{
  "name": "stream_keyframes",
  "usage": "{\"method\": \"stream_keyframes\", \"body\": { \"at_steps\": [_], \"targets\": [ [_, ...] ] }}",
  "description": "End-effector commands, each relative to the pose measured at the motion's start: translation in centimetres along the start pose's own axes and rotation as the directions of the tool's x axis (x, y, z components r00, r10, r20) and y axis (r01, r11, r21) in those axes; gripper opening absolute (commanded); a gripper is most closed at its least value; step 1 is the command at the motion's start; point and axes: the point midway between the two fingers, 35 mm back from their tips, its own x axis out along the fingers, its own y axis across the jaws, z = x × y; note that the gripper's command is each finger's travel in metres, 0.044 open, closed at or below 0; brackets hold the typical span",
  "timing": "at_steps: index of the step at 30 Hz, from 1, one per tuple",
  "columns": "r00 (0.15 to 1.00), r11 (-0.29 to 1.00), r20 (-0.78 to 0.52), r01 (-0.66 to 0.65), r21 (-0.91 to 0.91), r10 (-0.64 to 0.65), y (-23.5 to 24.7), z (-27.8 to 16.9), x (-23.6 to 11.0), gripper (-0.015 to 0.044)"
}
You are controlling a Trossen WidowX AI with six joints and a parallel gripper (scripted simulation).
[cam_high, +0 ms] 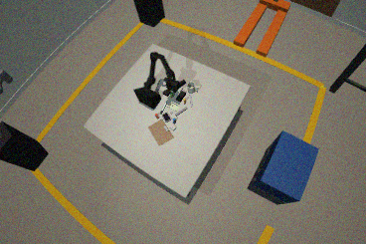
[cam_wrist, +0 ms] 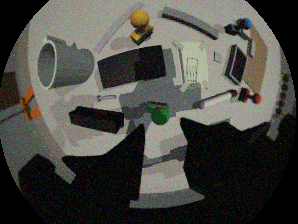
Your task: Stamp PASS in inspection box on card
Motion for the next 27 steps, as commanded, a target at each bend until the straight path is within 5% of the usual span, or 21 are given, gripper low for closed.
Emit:
{"method": "stream_keyframes", "body": {
  "at_steps": [1, 27],
  "targets": [
    [1.000, 1.000, -0.007, 0.008, 0.008, -0.008, -0.3, -0.1, 0.7, 0.0223],
    [1.000, 1.000, -0.006, 0.004, 0.008, -0.004, -0.2, -0.2, 4.9, 0.0223]
  ]
}}
